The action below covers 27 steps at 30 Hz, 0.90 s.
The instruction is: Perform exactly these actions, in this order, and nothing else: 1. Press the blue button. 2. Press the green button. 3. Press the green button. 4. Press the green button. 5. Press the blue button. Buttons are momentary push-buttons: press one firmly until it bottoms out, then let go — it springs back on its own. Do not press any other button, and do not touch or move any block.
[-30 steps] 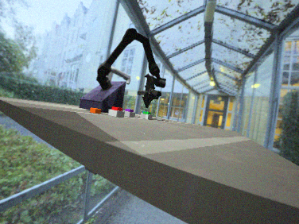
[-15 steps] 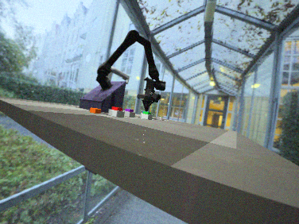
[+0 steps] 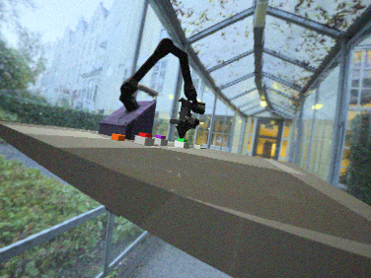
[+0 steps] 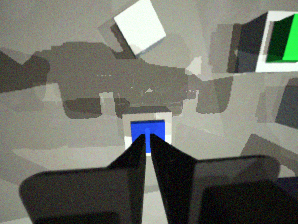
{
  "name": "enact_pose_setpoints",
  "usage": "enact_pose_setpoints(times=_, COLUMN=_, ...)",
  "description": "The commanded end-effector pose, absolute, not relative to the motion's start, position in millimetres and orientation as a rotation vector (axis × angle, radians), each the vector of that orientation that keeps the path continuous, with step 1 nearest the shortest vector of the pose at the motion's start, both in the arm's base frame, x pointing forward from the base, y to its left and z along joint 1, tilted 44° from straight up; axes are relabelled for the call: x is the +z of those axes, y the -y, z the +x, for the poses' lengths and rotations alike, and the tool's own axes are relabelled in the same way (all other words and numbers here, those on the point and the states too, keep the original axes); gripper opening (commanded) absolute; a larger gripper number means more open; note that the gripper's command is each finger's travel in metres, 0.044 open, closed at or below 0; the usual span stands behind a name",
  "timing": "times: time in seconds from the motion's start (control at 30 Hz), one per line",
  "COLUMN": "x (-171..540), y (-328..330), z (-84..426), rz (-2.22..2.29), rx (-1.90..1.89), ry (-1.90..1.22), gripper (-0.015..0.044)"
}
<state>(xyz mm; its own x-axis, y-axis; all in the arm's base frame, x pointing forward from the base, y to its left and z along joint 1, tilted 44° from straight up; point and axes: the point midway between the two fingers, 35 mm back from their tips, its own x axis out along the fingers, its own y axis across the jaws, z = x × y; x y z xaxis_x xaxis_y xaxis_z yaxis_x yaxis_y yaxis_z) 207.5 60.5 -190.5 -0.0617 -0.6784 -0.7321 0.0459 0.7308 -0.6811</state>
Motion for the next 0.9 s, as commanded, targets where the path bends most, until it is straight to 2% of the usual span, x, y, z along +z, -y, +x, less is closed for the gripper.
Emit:
enact_pose_setpoints(times=0.0, x=-190.6, y=-59.2, z=206.9, rz=-0.546, rx=-0.64, ry=-1.533, gripper=0.002)
enact_pose_setpoints(times=0.27, x=-188.8, y=-62.1, z=207.6, rz=-0.537, rx=-0.641, ry=-1.531, gripper=0.002)
enact_pose_setpoints(times=0.53, x=-163.9, y=-85.3, z=209.5, rz=-0.544, rx=-0.638, ry=-1.533, gripper=0.002)
enact_pose_setpoints(times=0.67, x=-124.0, y=-123.4, z=212.9, rz=-0.543, rx=-0.636, ry=-1.535, gripper=0.002)
enact_pose_setpoints(times=0.87, x=-119.6, y=-124.3, z=215.0, rz=-0.542, rx=-0.635, ry=-1.535, gripper=0.002)
